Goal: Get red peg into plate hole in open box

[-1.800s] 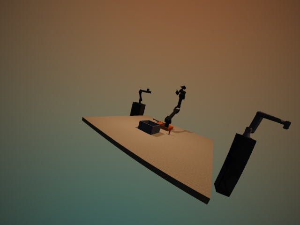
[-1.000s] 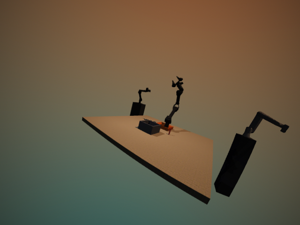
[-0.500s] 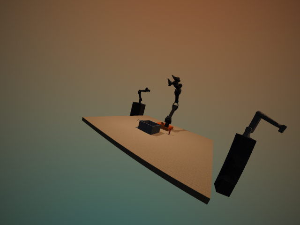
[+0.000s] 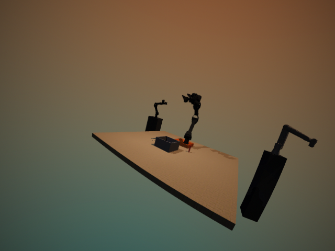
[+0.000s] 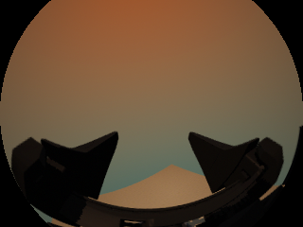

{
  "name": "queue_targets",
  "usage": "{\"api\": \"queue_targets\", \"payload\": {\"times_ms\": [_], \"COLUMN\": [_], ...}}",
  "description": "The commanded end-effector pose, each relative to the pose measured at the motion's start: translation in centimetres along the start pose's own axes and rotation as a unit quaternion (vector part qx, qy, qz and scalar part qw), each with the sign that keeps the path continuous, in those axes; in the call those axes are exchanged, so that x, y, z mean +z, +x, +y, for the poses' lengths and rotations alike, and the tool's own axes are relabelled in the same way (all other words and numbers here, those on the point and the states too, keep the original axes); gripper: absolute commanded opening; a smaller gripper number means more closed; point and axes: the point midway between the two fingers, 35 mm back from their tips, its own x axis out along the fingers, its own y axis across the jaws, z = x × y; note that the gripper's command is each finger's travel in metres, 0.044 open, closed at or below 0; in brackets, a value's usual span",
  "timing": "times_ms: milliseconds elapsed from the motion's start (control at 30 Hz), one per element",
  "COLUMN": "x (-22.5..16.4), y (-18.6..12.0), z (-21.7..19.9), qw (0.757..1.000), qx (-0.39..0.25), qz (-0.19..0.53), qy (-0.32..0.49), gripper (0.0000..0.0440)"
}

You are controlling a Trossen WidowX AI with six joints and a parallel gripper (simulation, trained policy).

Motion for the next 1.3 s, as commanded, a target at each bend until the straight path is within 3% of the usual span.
{"api": "queue_targets", "payload": {"times_ms": [0, 267, 567, 933, 1267], "x": [-4.0, -12.2, -20.8, -29.2, -34.0], "y": [0.4, -0.3, -3.5, -9.9, -17.1], "z": [1.8, 4.7, 6.4, 6.2, 4.5], "qw": [0.998, 0.979, 0.935, 0.855, 0.764], "qx": [0.025, 0.070, 0.104, 0.101, 0.044], "qz": [0.057, 0.179, 0.320, 0.489, 0.624], "qy": [-0.023, -0.068, -0.109, -0.141, -0.156], "gripper": [0.0440, 0.0440, 0.0440, 0.0440, 0.0440]}}
